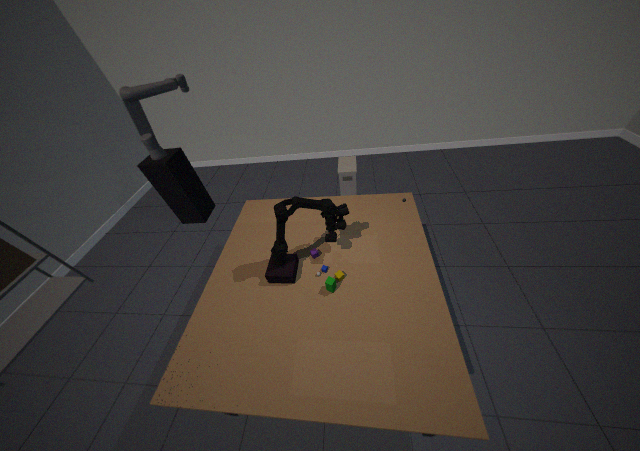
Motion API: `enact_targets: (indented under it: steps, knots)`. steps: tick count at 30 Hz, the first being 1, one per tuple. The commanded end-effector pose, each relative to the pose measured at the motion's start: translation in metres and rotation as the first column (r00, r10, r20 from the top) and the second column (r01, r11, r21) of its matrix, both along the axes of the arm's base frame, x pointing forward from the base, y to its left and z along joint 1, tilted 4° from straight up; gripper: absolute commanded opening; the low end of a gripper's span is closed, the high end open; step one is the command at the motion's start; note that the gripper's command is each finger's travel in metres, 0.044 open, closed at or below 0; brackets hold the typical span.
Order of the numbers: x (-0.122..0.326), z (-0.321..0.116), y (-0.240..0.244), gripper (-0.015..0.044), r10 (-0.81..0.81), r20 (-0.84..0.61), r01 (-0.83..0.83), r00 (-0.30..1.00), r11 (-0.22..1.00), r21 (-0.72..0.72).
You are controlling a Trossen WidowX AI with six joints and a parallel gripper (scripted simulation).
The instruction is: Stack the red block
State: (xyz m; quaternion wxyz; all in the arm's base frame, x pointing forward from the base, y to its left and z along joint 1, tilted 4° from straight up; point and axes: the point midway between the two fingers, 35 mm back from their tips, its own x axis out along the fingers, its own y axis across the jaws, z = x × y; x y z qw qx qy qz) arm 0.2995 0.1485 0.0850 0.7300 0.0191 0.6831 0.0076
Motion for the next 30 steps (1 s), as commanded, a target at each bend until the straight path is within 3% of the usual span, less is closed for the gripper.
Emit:
enact_targets:
  steps: [1,17,30]
  knots:
    - [0.000,0.023,0.000,0.0000,0.005,0.010,-0.006,1.000,1.000,0.011]
    - [-0.001,0.031,-0.005,0.0000,0.006,0.010,-0.006,1.000,1.000,0.008]
    - [0.012,0.030,-0.071,0.0000,-0.005,0.011,0.005,1.000,1.000,-0.008]
